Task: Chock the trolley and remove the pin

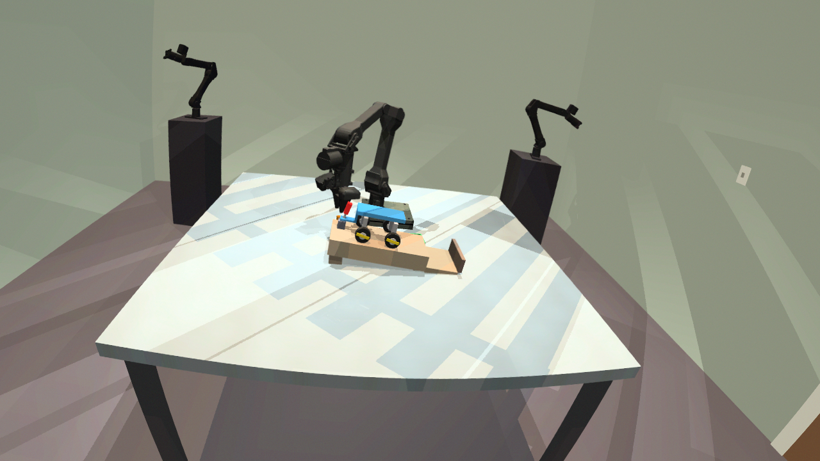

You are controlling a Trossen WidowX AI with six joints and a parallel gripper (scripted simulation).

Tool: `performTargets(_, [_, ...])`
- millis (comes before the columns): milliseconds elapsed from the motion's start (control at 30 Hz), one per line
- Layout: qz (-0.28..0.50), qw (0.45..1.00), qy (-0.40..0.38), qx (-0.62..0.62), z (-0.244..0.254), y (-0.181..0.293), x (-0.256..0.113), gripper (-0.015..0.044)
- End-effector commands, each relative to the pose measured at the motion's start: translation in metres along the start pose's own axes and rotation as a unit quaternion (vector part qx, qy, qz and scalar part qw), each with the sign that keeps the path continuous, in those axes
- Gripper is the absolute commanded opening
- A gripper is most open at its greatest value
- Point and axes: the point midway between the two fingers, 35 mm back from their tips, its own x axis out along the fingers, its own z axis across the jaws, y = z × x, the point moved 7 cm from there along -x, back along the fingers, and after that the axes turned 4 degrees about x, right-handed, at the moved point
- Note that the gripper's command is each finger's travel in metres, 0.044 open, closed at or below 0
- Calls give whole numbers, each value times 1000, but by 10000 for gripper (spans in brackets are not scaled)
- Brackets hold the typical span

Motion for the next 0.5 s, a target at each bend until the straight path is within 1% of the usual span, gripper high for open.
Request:
performTargets(0, [5,1000,-1,-2,0,2,5,190])
performTargets(467, [5,1000,-1,-2,0,1,26,190])
